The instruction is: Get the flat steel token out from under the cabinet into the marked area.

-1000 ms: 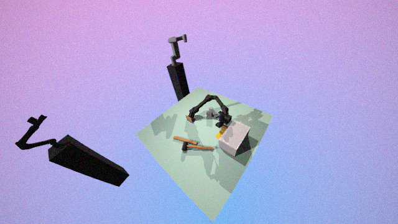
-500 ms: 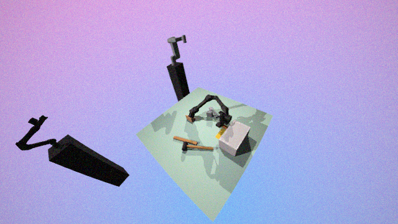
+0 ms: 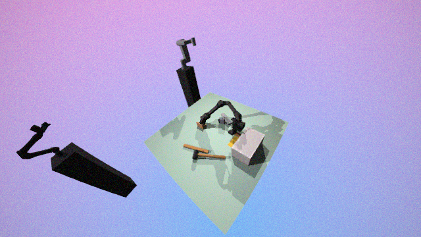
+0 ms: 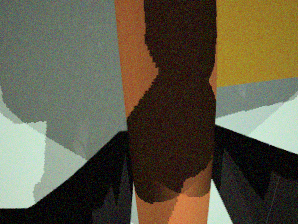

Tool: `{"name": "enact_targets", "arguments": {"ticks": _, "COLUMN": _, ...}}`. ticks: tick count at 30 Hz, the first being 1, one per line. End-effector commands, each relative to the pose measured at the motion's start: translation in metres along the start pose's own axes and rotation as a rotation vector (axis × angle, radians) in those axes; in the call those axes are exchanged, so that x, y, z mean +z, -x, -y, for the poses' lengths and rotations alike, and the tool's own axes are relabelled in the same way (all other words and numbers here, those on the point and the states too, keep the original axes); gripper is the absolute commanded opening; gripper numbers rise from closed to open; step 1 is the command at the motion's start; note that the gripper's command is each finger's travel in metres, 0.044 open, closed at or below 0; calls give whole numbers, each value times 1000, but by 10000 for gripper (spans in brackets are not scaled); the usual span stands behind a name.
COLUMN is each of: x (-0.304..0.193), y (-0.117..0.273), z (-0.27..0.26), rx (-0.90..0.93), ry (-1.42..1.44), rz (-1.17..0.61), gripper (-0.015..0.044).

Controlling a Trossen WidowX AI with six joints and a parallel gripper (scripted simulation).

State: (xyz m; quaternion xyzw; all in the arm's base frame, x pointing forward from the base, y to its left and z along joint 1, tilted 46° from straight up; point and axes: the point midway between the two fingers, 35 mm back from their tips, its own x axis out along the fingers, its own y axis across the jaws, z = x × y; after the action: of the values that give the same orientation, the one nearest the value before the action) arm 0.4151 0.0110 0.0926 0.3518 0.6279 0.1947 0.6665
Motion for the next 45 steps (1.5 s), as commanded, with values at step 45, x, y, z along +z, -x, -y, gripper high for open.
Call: {"name": "enact_targets", "arguments": {"ticks": 45, "x": -42, "y": -2, "z": 2, "rx": 1, "ry": -8, "rz": -6, "gripper": 0}}
